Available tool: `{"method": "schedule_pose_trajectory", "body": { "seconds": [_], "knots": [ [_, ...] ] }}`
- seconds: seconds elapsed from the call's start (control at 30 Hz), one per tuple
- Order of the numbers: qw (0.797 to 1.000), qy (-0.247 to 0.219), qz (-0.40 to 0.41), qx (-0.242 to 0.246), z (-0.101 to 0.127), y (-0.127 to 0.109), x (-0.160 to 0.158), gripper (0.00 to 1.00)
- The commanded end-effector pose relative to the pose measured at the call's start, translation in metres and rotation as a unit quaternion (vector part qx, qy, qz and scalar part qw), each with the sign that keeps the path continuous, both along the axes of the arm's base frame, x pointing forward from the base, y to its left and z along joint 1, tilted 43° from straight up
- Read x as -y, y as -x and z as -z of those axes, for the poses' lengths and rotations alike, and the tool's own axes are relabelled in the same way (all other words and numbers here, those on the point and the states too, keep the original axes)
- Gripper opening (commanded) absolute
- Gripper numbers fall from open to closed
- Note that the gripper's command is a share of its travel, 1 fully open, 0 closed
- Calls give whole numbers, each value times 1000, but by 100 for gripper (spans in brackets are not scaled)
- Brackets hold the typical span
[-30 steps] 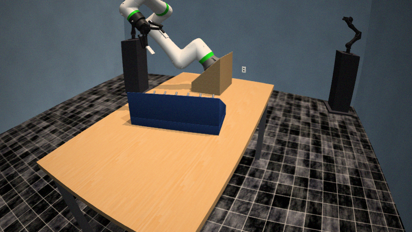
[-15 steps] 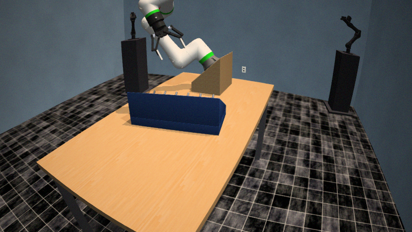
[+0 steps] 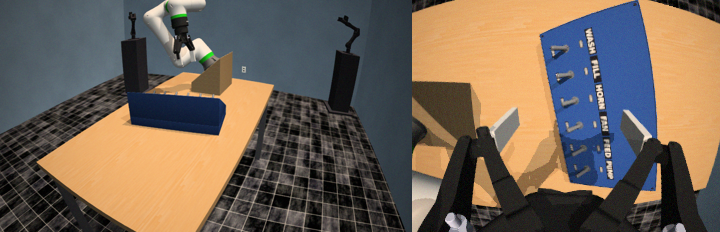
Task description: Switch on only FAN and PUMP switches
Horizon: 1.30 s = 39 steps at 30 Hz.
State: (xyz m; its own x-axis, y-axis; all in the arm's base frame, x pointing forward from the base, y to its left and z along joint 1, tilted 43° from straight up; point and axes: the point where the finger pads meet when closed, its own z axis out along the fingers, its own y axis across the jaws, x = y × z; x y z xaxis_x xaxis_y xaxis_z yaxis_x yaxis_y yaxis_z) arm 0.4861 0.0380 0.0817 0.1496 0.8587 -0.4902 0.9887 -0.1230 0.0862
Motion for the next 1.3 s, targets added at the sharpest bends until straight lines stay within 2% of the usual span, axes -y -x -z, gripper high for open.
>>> {"method": "schedule_pose_trajectory", "body": {
  "seconds": [0.0,0.03,0.07,0.13,0.17,0.2,0.3,0.37,0.4,0.47,0.53,0.6,0.8,0.83,0.87,0.93,1.03,1.17,1.2,1.27],
  "knots": [
    [990,36,-128,-41,27,4,-10,100],
    [985,44,-156,-51,27,4,-10,100],
    [980,53,-182,-64,39,8,-15,100],
    [965,69,-238,-84,39,8,-15,100],
    [957,78,-263,-98,50,11,-20,100],
    [947,86,-290,-108,50,11,-20,100],
    [913,111,-365,-146,71,20,-30,100],
    [913,111,-365,-146,71,20,-30,100],
    [872,134,-436,-180,80,24,-35,100],
    [848,145,-469,-198,89,29,-39,100],
    [815,159,-512,-221,97,34,-43,100],
    [776,174,-554,-247,111,43,-49,100],
    [647,211,-662,-314,134,61,-58,100],
    [633,215,-671,-320,137,63,-59,100],
    [622,217,-678,-325,139,65,-60,100],
    [622,217,-678,-325,139,65,-60,100],
    [602,222,-690,-334,143,68,-61,100],
    [597,223,-693,-336,144,69,-61,100],
    [597,223,-693,-336,144,69,-61,44],
    [597,223,-693,-336,144,69,-61,44]
  ]
}}
